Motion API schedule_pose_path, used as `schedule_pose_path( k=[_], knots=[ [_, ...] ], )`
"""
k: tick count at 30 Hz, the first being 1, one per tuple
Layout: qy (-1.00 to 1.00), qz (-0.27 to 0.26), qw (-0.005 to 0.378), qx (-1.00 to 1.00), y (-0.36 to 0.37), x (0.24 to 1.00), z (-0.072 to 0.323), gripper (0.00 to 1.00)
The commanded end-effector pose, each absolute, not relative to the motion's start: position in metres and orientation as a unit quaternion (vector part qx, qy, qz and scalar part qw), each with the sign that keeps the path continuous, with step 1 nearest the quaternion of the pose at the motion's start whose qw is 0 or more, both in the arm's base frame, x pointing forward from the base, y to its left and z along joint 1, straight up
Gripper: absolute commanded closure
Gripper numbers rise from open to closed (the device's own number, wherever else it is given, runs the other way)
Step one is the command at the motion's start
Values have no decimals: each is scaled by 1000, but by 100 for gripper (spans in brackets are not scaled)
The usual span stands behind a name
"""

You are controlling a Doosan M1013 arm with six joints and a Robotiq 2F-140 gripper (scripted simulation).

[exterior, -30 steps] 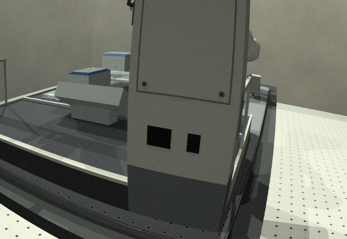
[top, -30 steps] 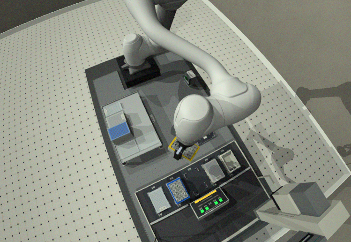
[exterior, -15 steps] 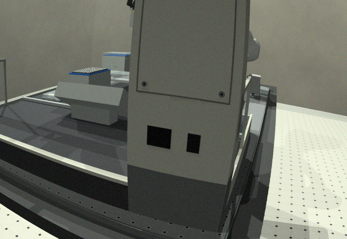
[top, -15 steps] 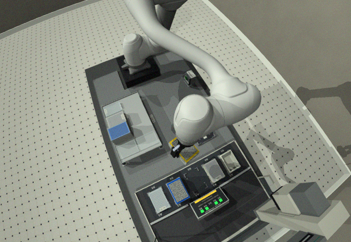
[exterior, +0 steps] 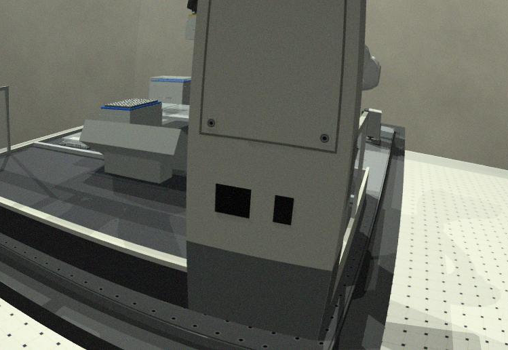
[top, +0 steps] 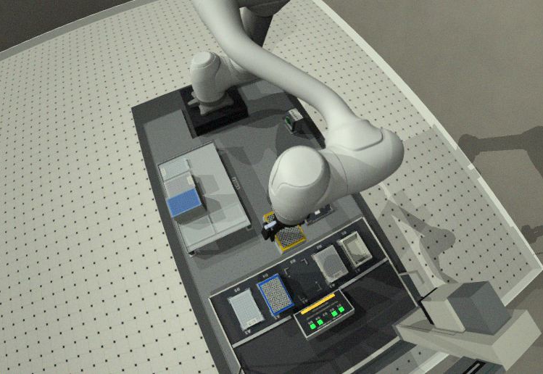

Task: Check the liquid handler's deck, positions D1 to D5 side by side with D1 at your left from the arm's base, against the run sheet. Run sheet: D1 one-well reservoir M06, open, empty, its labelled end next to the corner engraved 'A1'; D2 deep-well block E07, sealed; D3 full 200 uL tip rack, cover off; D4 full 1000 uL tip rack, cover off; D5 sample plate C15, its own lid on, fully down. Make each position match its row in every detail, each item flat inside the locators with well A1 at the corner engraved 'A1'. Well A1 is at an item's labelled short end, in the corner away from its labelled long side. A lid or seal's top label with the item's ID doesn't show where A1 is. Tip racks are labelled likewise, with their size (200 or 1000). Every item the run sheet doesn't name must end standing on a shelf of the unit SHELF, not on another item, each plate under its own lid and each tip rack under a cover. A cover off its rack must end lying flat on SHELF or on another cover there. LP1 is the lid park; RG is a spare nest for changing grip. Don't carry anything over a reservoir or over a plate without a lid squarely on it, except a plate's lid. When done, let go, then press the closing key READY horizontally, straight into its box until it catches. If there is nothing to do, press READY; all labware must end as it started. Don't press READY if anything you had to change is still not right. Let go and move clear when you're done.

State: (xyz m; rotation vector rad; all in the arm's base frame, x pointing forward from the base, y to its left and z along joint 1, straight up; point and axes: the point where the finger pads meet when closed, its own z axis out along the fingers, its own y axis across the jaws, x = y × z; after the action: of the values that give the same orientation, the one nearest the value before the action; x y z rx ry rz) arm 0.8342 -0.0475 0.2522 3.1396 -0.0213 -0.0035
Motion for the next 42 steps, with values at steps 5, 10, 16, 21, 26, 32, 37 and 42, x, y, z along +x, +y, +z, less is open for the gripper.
schedule_pose_path(
  k=[5,10,16,21,26,32,37,42],
  knots=[
    [-7,0,1,1000,-47,834,253,90],
    [-7,0,1,1000,-32,835,253,90],
    [-7,0,1,1000,-28,850,253,90],
    [-7,0,1,1000,-29,865,253,90],
    [-7,0,1,1000,-30,890,253,90],
    [-7,0,1,1000,-31,920,253,90],
    [-7,0,1,1000,-32,935,253,90],
    [-7,0,1,1000,-33,960,253,90]
  ],
)
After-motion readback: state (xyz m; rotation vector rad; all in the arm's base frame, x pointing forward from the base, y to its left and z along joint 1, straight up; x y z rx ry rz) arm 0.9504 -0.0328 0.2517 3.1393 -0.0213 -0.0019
